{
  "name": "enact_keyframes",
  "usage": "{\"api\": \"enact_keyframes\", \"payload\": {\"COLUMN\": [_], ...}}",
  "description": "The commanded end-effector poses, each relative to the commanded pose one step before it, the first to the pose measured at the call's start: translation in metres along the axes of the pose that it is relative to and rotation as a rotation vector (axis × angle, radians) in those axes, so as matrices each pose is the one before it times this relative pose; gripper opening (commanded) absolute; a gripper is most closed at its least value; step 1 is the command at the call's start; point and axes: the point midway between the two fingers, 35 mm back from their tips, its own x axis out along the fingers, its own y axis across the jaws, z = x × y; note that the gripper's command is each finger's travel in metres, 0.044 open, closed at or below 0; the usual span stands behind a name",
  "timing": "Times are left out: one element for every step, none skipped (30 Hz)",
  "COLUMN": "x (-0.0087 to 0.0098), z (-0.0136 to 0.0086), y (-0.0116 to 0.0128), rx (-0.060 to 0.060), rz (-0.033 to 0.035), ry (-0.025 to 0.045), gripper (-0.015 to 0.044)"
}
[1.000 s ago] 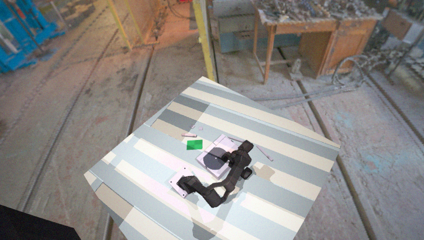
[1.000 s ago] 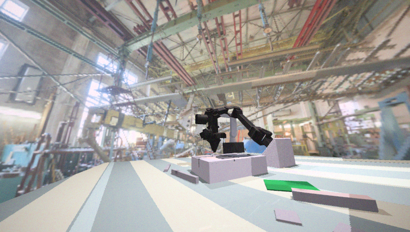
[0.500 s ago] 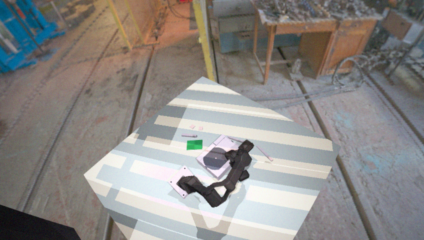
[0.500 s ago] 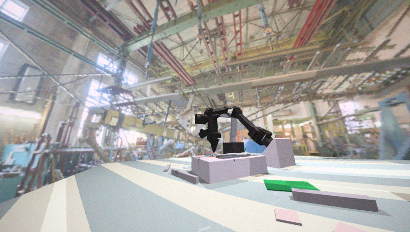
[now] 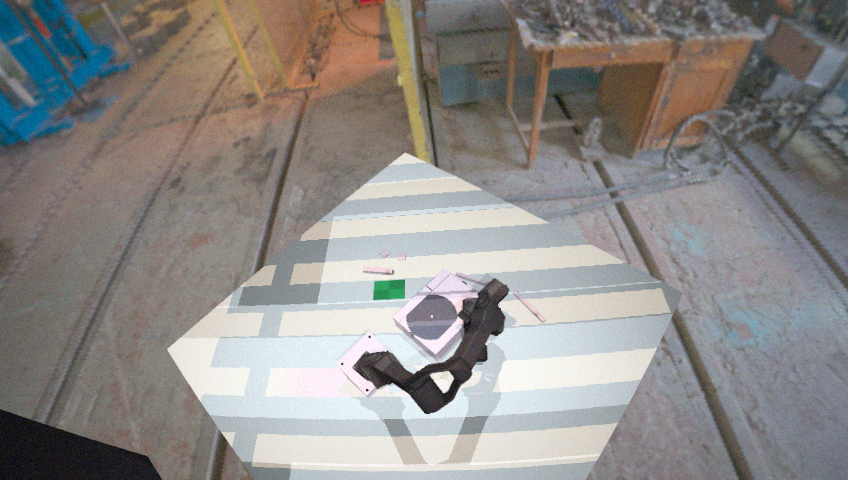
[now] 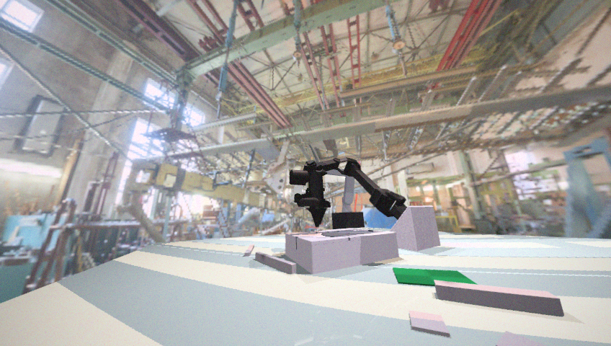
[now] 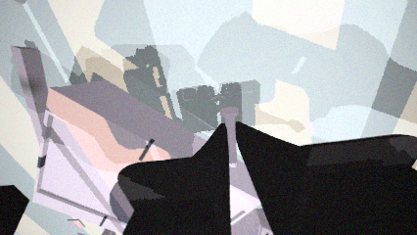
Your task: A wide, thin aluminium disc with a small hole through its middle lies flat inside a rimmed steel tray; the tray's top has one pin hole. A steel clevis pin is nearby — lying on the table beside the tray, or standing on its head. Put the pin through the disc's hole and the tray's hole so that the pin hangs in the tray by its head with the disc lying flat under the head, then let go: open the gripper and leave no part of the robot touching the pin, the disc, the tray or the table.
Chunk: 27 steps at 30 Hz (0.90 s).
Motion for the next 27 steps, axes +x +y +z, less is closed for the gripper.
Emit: {"api": "enact_keyframes", "payload": {"x": [-0.00055, 0.00000, 0.00000, 0.00024, 0.00044, 0.00056, 0.00076, 0.00101, 0.00108, 0.00122, 0.00138, 0.00151, 0.00158, 0.00160, 0.00161, 0.00162, 0.00163, 0.00163, 0.00164, 0.00164, 0.00164, 0.00165, 0.00165, 0.00165, 0.00165, 0.00165, 0.00165], "z": [0.00116, 0.00000, 0.00000, -0.00010, -0.00009, -0.00007, -0.00007, -0.00007, -0.00006, -0.00005, -0.00005, -0.00004, -0.00004, -0.00003, -0.00003, -0.00002, -0.00002, -0.00002, -0.00002, -0.00001, -0.00001, -0.00001, -0.00001, -0.00001, -0.00001, -0.00001, -0.00001], "y": [-0.00038, 0.00000, 0.00000, 0.00008, 0.00007, 0.00006, 0.00006, 0.00007, 0.00006, 0.00006, 0.00005, 0.00005, 0.00004, 0.00004, 0.00003, 0.00003, 0.00002, 0.00002, 0.00002, 0.00002, 0.00001, 0.00001, 0.00001, 0.00001, 0.00001, 0.00001, 0.00001], "rx": [0.0391, 0.0000, 0.0000, 0.0001, 0.0001, 0.0001, 0.0001, 0.0001, 0.0001, 0.0001, 0.0001, 0.0001, 0.0000, 0.0000, 0.0000, 0.0000, 0.0000, 0.0000, 0.0000, 0.0000, 0.0000, 0.0000, 0.0000, 0.0000, 0.0000, 0.0000, 0.0000], "rz": [-0.00233, 0.00000, 0.00000, -0.00008, -0.00007, -0.00006, -0.00006, -0.00006, -0.00006, -0.00005, -0.00005, -0.00005, -0.00005, -0.00005, -0.00005, -0.00004, -0.00004, -0.00004, -0.00004, -0.00004, -0.00004, -0.00004, -0.00004, -0.00004, -0.00004, -0.00004, -0.00004], "ry": [-0.00300, 0.00000, 0.00000, 0.00002, 0.00001, 0.00000, -0.00001, -0.00002, -0.00002, -0.00003, -0.00004, -0.00004, -0.00005, -0.00005, -0.00006, -0.00006, -0.00006, -0.00006, -0.00007, -0.00007, -0.00007, -0.00007, -0.00007, -0.00007, -0.00007, -0.00007, -0.00007], "gripper": [0.0000, 0.0000, 0.0000, 0.0000, 0.0000, 0.0000, 0.0000, 0.0000, 0.0000, 0.0000, 0.0000, 0.0000, 0.0000, 0.0000, 0.0000, 0.0000, 0.0000, 0.0000, 0.0000, 0.0000, 0.0000, 0.0000, 0.0000, 0.0000, 0.0000, 0.0000, 0.0000]}}
